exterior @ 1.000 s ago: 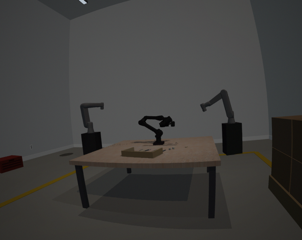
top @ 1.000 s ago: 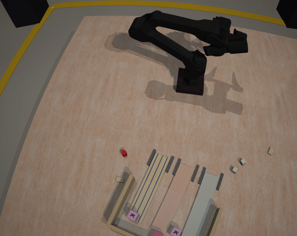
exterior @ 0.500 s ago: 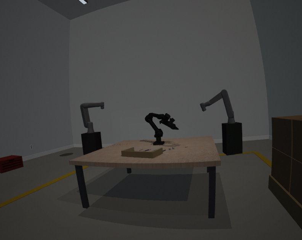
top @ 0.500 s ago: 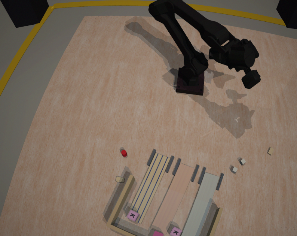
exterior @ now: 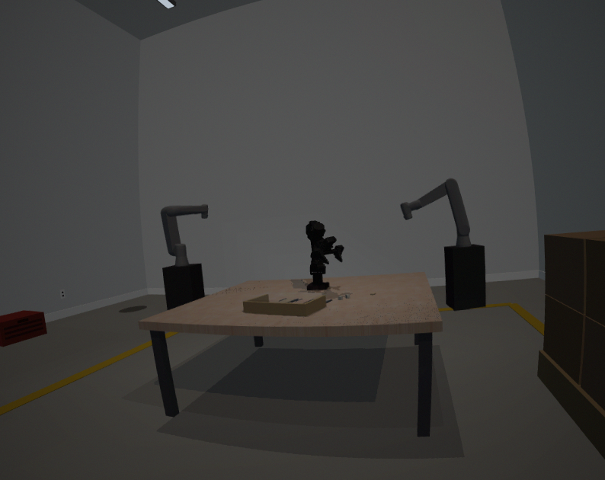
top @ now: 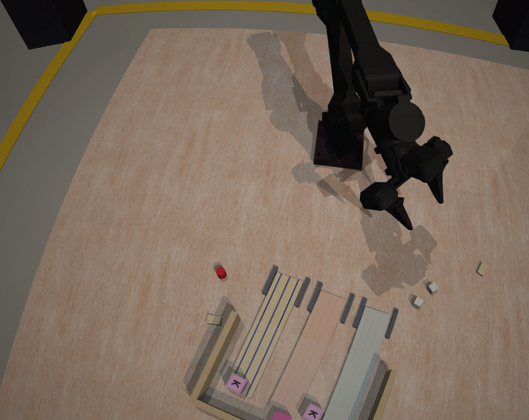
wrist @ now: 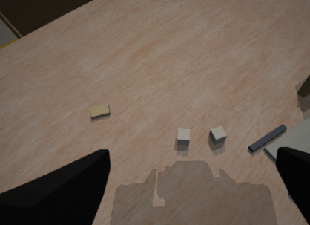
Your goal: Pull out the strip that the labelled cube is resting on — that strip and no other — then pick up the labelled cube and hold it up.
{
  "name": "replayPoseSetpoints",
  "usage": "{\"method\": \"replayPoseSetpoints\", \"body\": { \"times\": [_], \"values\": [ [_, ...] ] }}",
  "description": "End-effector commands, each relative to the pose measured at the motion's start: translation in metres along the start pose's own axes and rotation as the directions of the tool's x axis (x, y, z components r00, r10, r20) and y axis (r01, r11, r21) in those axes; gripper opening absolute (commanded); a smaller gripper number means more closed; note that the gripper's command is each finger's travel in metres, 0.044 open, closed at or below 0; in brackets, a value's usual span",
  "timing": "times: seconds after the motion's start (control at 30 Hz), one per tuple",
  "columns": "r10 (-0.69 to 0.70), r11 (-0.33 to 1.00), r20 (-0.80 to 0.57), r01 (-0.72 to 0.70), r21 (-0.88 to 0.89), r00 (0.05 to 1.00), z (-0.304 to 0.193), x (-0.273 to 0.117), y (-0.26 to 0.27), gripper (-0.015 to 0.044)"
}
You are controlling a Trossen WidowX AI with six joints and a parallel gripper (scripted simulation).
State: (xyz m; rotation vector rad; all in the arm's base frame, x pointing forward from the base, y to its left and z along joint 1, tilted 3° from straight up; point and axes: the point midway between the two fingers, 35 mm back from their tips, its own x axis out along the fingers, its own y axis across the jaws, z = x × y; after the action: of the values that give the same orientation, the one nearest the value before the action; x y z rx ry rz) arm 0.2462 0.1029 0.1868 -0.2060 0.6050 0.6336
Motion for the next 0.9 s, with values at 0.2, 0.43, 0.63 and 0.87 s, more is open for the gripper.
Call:
{"method": "replayPoseSetpoints", "body": {
  "times": [0.2,0.43,0.63,0.87],
  "values": [
    [-0.574,0.729,-0.054,0.540,0.421,0.817,-0.004,-0.048,-0.150,0.0400],
    [-0.608,0.692,-0.064,0.567,0.446,0.792,-0.006,-0.054,-0.160,0.0400],
    [-0.608,0.692,-0.064,0.567,0.446,0.792,-0.006,-0.054,-0.160,0.0400],
    [-0.606,0.691,-0.072,0.568,0.447,0.793,-0.007,-0.054,-0.161,0.0374]
  ]
}}
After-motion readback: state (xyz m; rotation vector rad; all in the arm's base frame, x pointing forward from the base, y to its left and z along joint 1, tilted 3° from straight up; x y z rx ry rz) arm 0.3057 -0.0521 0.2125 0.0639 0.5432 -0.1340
